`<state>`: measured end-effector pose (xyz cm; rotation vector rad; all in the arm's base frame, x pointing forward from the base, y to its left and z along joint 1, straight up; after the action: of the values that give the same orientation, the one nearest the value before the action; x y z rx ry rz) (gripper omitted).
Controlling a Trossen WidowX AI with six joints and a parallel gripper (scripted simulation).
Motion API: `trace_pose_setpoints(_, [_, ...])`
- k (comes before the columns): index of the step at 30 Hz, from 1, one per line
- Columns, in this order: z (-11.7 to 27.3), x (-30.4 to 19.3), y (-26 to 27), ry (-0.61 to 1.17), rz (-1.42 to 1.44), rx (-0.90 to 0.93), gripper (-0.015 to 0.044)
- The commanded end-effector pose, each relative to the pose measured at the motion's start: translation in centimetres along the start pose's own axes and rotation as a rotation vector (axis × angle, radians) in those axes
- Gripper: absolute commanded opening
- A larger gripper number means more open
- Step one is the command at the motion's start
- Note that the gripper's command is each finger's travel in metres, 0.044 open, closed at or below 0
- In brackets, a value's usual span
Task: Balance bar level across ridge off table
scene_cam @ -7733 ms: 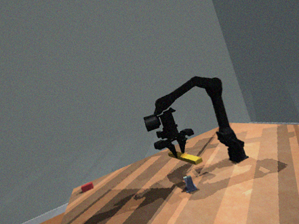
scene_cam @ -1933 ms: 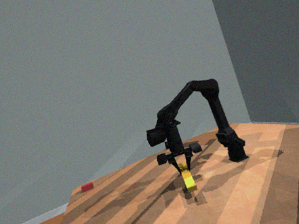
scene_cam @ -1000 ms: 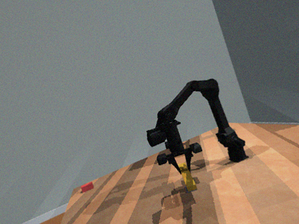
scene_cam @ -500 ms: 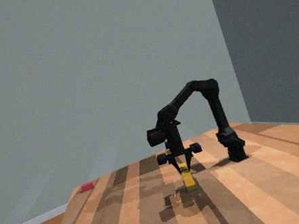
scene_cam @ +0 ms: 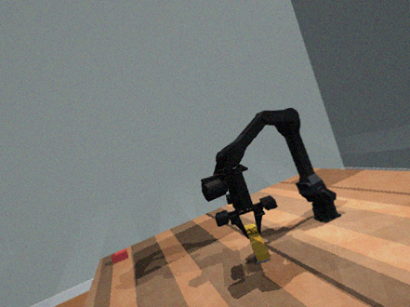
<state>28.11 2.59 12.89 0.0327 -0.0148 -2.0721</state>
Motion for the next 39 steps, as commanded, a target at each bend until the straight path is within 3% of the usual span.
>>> trace_pose_setpoints(1, [-0.01,0.0,0.0,-0.001,0.0,0.0,0.0])
trace_pose_setpoints(7, [-0.01,0.0,0.0,-0.001,0.0,0.0,0.0])
trace_pose_setpoints(14, [-0.01,0.0,0.0,-0.001,0.0,0.0,0.0167])
trace_pose_setpoints(39, [-0.01,0.0,0.0,-0.001,0.0,0.0,0.017])
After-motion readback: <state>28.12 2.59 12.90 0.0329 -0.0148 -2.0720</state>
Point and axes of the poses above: the point midway between the two fingers, 35 mm back from their tips, its own z axis back along the fingers, its own y axis across the jaws, x = y × z, the point moved 3 cm from there along z, back along the fingers, and after that the axes turned 12 degrees about -z, right-handed, at the moved point
